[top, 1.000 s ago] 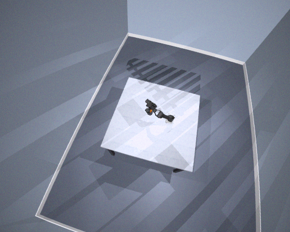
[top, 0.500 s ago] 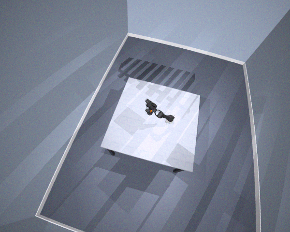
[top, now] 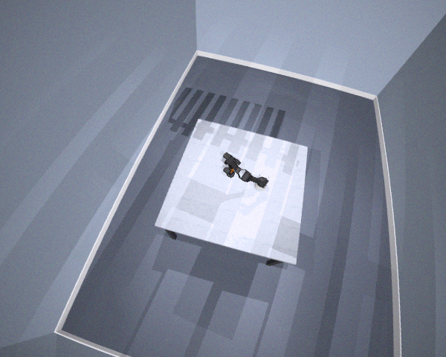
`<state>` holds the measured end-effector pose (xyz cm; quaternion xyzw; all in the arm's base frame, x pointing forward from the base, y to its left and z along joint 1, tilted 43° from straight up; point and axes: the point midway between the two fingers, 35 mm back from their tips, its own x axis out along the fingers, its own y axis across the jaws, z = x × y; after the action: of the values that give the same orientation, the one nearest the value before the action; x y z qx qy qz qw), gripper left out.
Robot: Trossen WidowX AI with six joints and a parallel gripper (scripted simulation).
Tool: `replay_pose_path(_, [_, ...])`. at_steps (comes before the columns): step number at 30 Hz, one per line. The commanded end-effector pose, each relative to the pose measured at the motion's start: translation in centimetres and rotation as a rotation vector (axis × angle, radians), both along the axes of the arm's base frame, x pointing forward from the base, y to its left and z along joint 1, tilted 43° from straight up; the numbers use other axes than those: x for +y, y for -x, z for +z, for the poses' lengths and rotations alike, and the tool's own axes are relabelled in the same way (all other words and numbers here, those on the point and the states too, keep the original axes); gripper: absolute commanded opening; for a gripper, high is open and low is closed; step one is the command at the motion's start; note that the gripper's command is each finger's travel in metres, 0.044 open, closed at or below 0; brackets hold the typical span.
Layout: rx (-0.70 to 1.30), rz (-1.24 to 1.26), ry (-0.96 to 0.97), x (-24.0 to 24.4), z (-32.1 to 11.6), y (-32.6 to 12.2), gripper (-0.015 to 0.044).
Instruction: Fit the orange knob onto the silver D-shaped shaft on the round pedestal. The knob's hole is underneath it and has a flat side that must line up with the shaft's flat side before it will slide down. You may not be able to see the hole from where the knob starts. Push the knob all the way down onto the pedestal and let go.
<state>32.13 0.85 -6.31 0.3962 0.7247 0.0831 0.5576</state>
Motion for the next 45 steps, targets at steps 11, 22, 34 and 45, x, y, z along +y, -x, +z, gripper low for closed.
replay_pose_path(11, [-0.003,-0.005,-0.002,0.05,-0.07,-0.10,0.0000])
replay_pose_path(22, [-0.003,-0.005,-0.002,0.05,-0.07,-0.10,0.0000])
replay_pose_path(34, [-0.003,-0.005,-0.002,0.05,-0.07,-0.10,0.0000])
replay_pose_path(45, [-0.003,-0.005,-0.002,-0.35,0.41,0.06,0.0000])
